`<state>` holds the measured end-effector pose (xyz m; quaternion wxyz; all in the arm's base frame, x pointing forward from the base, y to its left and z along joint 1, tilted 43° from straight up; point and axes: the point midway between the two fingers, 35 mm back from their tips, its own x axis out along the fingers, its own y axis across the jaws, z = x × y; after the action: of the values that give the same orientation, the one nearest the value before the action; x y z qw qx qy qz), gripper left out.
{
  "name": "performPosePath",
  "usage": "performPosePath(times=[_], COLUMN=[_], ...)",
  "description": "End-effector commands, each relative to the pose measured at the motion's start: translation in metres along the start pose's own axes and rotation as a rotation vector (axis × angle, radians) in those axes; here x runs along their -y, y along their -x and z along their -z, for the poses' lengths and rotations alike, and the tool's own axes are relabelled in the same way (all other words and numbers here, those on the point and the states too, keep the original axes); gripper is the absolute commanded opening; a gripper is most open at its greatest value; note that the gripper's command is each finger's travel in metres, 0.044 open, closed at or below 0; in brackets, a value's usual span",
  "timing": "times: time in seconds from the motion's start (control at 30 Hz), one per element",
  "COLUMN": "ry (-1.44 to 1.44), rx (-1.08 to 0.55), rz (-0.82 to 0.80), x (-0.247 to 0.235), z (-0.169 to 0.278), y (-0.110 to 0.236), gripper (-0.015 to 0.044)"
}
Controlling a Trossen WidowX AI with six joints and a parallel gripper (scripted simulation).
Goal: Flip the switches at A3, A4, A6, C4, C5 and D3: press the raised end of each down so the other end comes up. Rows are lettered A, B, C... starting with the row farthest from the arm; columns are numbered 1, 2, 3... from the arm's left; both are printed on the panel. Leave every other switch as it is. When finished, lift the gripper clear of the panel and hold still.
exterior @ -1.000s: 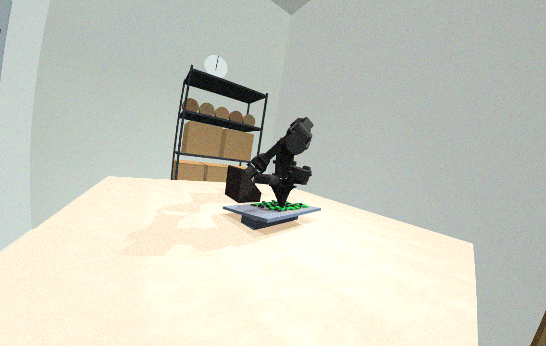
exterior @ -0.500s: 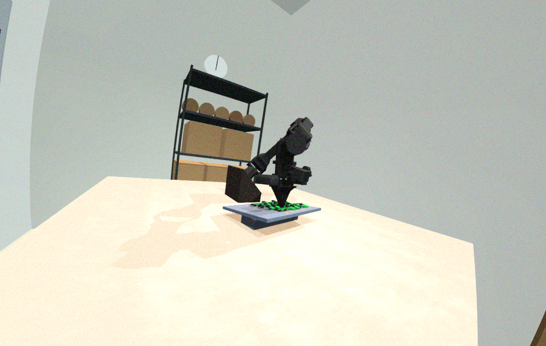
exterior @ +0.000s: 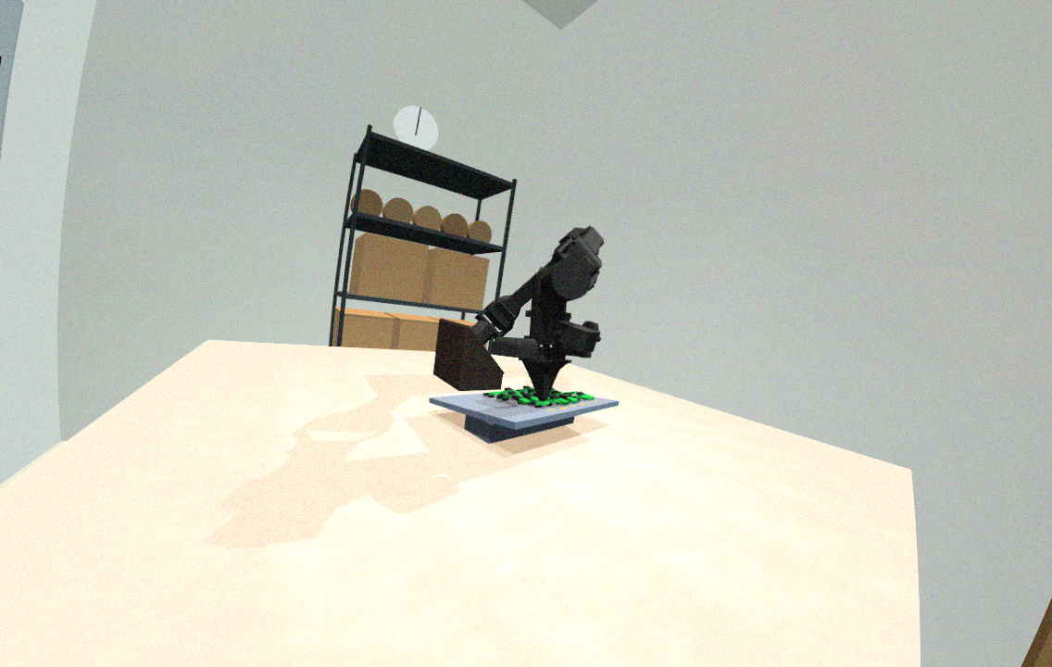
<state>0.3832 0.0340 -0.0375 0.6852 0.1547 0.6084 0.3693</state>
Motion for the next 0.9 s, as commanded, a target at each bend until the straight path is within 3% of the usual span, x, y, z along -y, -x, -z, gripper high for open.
performPosePath(times=[0.0, 0.7, 0.87], ry=[-0.003, -0.003, -0.004], rx=[0.003, 0.003, 0.026], rz=[-0.003, -0.003, 0.001], x=[0.0, 0.0, 0.001], z=[0.0, 0.0, 0.002], y=[-0.001, -0.004, 0.058], gripper=[0.0, 0.0, 0.0])
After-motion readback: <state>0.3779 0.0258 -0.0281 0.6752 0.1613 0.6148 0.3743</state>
